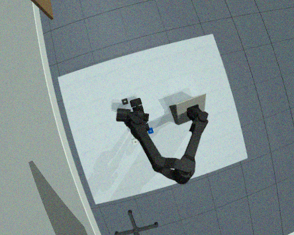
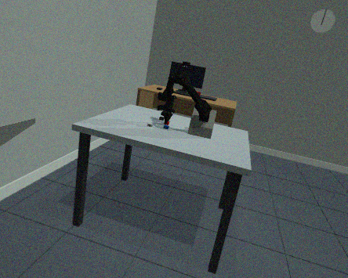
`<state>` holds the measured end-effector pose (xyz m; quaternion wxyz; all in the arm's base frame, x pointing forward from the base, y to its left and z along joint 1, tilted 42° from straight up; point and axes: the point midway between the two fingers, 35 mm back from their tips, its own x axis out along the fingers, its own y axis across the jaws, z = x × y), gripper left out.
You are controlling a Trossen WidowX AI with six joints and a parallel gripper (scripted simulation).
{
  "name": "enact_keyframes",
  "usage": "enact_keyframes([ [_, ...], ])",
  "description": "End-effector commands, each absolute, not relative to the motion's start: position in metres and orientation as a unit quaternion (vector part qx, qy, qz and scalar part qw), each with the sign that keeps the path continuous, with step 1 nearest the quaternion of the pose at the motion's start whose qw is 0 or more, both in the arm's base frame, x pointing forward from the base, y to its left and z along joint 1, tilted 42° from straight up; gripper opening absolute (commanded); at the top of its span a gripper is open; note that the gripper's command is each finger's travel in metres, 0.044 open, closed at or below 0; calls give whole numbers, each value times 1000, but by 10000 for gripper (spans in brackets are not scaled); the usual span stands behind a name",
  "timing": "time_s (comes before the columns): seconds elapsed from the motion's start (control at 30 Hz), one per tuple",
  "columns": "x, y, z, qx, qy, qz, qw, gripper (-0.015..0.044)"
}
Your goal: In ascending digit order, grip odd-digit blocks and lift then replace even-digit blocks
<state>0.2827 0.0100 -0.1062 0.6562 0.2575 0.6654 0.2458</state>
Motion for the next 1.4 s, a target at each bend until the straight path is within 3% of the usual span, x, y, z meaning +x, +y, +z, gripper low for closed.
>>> enact_keyframes([
  [0.0, 282, 11, -107, 261, 666, 245, 654, 120],
  [0.27, 282, 11, -107, 261, 666, 245, 654, 120],
  [0.63, 282, 11, -107, 261, 666, 245, 654, 400],
  [0.97, 282, -14, -80, 261, 666, 244, 655, 400],
  [1.17, 283, -66, -22, 259, 667, 243, 655, 242],
  [1.3, 283, -69, -20, 259, 667, 243, 655, 138],
  [1.37, 283, -69, -20, 259, 667, 243, 655, 120],
])
